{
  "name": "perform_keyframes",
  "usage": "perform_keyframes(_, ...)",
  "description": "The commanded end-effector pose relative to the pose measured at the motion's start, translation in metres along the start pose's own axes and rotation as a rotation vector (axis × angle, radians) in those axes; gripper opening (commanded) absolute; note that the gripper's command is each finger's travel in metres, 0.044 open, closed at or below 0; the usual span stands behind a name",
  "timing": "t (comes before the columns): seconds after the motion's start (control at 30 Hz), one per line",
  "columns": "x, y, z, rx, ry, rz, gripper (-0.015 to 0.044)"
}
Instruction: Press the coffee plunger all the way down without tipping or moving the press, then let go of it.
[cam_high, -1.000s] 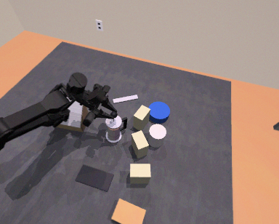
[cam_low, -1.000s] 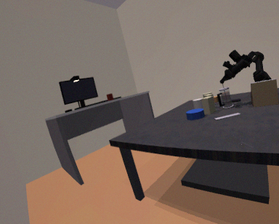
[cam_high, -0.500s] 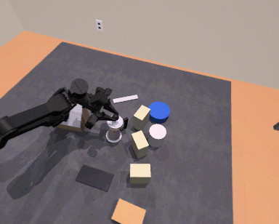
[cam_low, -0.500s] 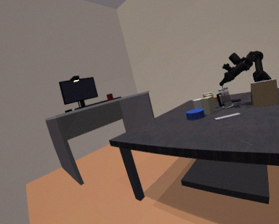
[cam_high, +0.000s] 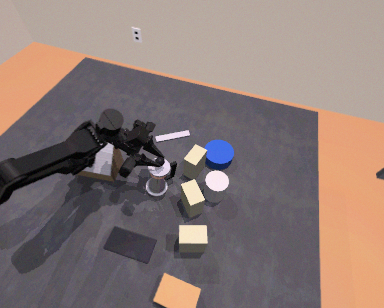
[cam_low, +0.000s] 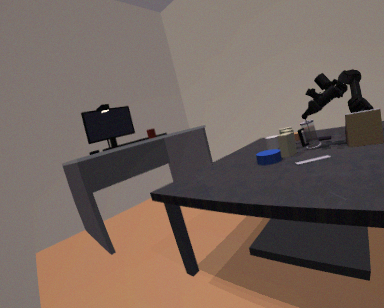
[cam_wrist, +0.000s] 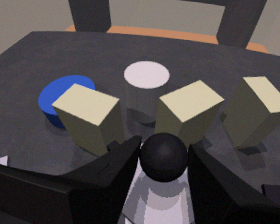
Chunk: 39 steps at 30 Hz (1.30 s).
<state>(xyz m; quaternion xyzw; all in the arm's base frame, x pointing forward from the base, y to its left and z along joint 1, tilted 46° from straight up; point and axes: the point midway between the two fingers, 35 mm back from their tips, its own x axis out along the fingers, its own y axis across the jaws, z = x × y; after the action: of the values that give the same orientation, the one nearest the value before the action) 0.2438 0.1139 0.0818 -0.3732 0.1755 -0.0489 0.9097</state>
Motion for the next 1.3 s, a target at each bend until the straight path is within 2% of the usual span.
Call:
perform_keyframes(0.0,0.002,0.0,-0.004,-0.016,0.012,-0.005,0.0119)
perform_keyframes(0.53,0.001,0.001,0.0,-0.004,-0.001,-0.001,0.0119)
perform_keyframes(0.93,0.001,0.001,0.0,-0.004,-0.001,-0.001,0.0434)
perform_keyframes(1.27,-0.008,0.008,0.019,0.013,-0.015,0.036,0.044)
